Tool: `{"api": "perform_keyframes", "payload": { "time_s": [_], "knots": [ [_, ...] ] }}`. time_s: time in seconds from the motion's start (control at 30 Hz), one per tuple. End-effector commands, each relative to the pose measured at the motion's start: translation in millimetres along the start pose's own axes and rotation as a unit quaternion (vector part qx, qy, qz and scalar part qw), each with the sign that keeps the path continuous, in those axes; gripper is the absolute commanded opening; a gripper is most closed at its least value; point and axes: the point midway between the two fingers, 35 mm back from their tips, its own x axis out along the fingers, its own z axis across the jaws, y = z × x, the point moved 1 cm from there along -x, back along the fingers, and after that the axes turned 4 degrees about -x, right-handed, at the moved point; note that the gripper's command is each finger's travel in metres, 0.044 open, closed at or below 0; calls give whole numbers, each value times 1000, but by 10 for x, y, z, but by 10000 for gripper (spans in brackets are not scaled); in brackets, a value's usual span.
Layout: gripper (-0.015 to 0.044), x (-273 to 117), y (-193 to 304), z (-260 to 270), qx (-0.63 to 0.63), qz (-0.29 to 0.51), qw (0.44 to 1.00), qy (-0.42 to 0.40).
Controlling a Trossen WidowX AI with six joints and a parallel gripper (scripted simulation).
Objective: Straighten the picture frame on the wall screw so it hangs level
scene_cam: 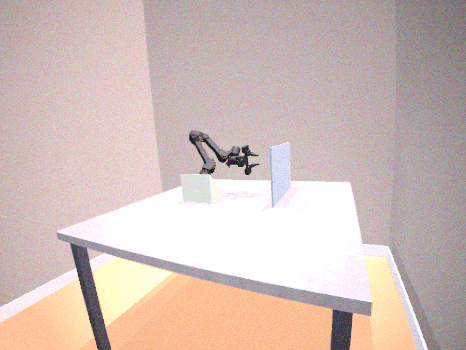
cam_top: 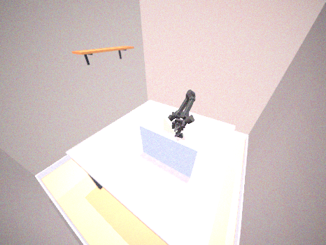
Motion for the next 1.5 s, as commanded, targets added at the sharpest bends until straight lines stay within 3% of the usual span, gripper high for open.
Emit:
{"api": "perform_keyframes", "payload": {
  "time_s": [0.0,0.3,0.63,1.47],
  "knots": [
    [260,19,44,-8,-1,1,1000,-1],
    [260,93,64,-4,-1,1,1000,-1],
    [260,803,54,-4,-2,3,1000,-2],
    [260,900,58,-2,-2,3,1000,-2]
  ]
}}
